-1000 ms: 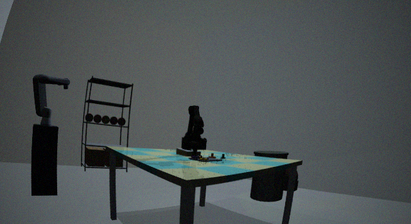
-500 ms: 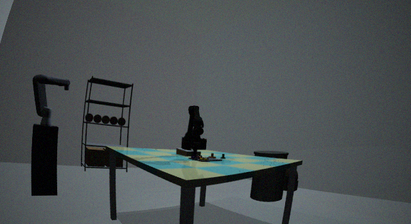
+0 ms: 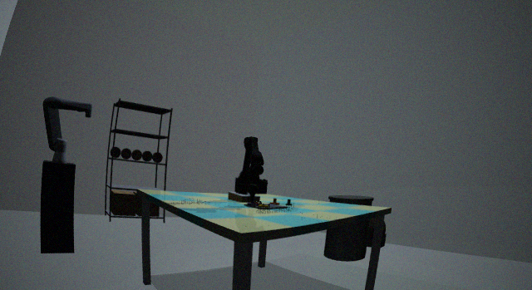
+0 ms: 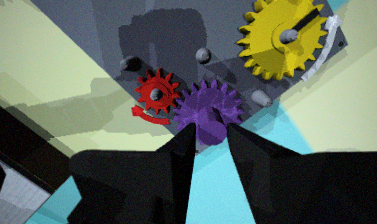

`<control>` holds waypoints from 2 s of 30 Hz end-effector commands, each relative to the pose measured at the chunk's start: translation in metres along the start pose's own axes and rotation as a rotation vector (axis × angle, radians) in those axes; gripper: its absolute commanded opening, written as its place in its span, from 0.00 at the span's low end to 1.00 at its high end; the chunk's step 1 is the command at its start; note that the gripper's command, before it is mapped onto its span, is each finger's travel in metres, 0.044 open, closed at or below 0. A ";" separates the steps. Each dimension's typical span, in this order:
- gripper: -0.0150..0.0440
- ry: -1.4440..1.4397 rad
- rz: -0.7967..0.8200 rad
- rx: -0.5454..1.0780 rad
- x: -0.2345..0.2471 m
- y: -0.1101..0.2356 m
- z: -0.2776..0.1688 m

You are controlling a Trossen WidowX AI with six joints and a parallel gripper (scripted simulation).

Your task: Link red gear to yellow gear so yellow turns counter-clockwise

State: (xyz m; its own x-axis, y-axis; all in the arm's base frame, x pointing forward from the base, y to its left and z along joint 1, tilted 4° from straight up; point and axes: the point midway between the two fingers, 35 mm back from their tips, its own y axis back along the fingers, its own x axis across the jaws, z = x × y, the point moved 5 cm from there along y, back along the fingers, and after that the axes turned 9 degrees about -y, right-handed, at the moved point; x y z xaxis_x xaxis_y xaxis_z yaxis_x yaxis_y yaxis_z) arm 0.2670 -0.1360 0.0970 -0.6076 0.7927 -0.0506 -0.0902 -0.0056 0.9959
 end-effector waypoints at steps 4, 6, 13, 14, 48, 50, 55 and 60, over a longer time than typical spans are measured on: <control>0.49 -0.033 -0.002 -0.001 -0.001 0.023 0.001; 0.49 -0.034 -0.003 -0.001 0.000 0.037 0.000; 0.58 -0.060 -0.004 -0.002 0.002 0.040 0.010; 0.62 -0.099 -0.002 -0.002 0.007 0.039 0.021; 1.00 -1.038 0.027 -0.009 0.223 0.043 0.203; 1.00 -1.038 0.027 -0.009 0.223 0.043 0.203; 1.00 -1.038 0.027 -0.008 0.224 0.041 0.203; 1.00 -1.038 0.027 -0.008 0.224 0.025 0.203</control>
State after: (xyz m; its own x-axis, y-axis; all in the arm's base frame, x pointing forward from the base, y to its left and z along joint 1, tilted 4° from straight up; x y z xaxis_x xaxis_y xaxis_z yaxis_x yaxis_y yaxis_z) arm 0.2887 0.1648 0.1372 0.3622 0.9294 0.0713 -0.0989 -0.0377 0.9944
